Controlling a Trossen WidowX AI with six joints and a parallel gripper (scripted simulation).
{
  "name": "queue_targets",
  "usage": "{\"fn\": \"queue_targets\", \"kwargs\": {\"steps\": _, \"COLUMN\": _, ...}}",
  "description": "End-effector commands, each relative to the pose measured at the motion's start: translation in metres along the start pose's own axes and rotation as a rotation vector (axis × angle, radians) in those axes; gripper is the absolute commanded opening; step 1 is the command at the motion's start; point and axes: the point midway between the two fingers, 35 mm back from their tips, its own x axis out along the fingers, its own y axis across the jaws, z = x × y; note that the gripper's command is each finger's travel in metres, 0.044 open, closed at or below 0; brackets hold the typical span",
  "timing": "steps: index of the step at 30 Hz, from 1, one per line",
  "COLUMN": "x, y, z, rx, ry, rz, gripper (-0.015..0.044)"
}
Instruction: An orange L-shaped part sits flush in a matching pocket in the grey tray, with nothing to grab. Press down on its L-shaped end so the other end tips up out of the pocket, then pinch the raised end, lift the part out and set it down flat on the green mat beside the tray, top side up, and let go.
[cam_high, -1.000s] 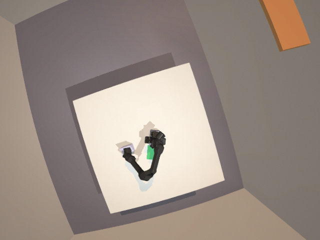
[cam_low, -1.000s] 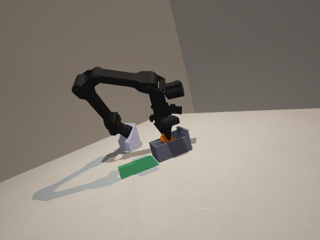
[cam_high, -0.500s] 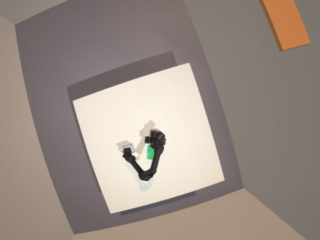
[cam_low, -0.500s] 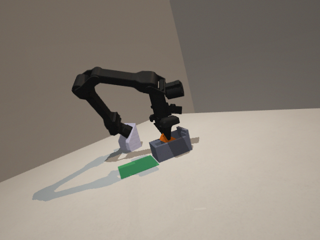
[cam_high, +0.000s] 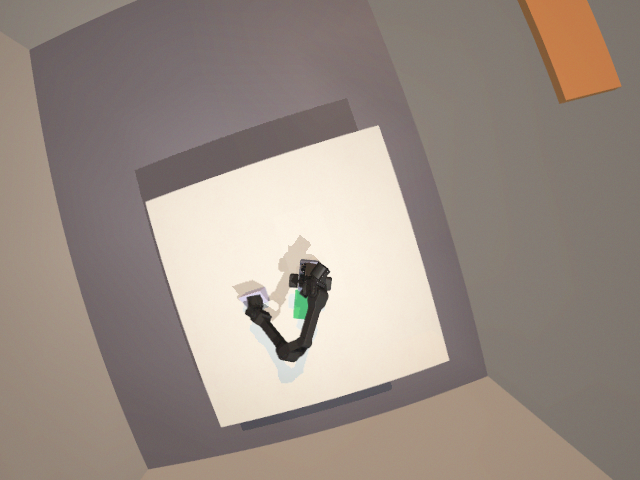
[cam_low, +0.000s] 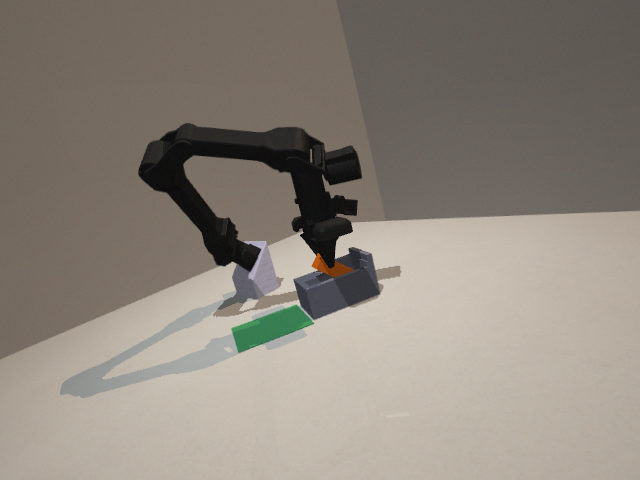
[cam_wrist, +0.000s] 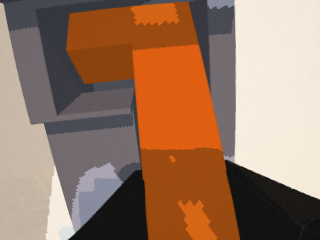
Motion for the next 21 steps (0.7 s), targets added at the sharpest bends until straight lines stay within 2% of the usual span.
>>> {"fn": "queue_targets", "kwargs": {"steps": 1, "x": -0.008, "y": 0.0, "z": 0.001, "rx": 0.005, "ry": -0.006, "rz": 0.0, "gripper": 0.0}}
{"fn": "queue_targets", "kwargs": {"steps": 21, "x": -0.04, "y": 0.0, "z": 0.001, "rx": 0.004, "ry": -0.007, "rz": 0.0, "gripper": 0.0}}
